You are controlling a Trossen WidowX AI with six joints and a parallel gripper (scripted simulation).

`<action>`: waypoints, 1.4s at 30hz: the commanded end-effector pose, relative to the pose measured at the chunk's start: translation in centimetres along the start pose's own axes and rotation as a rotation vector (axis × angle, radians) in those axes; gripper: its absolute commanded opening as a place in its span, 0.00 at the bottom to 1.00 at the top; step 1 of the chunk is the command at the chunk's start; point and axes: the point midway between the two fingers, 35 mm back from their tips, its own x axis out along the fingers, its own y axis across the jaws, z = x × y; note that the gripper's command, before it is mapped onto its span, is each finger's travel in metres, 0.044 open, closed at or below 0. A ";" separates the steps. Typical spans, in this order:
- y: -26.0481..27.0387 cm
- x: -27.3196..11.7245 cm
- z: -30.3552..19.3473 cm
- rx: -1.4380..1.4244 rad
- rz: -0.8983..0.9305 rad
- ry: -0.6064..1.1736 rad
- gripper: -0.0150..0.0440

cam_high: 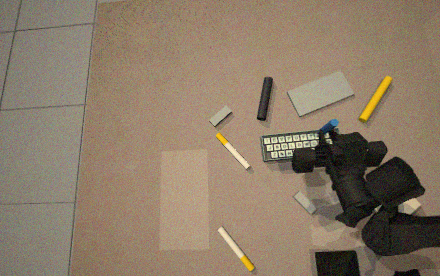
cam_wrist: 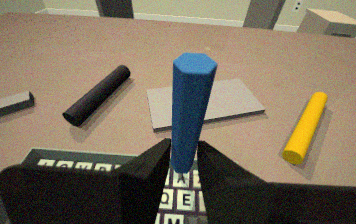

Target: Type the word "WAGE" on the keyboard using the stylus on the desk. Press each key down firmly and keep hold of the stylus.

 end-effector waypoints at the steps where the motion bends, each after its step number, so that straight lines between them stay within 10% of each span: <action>1: 0.1 0.0 0.0 -0.006 0.003 0.003 0.39; 42: 4.5 -4.1 2.1 -0.002 0.009 0.008 0.25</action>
